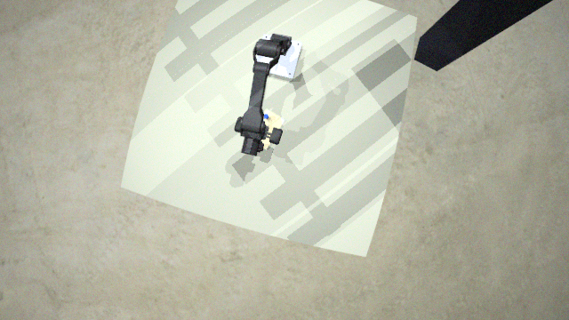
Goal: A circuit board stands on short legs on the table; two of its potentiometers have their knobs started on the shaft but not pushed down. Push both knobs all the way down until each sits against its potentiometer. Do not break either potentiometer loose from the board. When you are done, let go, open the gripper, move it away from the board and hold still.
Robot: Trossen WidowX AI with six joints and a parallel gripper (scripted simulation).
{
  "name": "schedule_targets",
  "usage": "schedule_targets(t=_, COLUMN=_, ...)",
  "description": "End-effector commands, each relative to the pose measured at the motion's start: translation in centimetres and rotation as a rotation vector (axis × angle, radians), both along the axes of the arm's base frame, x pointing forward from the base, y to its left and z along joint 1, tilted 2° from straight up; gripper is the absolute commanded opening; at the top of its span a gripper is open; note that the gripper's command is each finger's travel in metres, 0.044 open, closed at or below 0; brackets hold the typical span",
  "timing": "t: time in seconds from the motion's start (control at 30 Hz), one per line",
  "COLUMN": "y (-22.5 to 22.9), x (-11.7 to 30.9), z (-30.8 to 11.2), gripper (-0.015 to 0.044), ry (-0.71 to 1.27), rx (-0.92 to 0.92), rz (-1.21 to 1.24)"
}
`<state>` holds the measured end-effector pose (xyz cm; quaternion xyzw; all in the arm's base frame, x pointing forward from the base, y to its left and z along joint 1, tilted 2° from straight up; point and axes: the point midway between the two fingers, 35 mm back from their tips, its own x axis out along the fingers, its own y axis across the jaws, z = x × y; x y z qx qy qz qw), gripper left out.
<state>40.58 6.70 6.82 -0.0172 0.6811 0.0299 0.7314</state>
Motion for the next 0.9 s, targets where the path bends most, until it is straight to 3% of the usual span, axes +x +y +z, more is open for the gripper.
schedule_targets(t=0.0, y=-0.06, x=-0.01, z=-0.38, gripper=0.0000, ry=0.004, rx=-0.004, rz=0.004)
schedule_targets(t=0.87, y=-0.06, x=0.00, z=-0.57, gripper=0.0000, ry=0.004, rx=-0.004, rz=0.004)
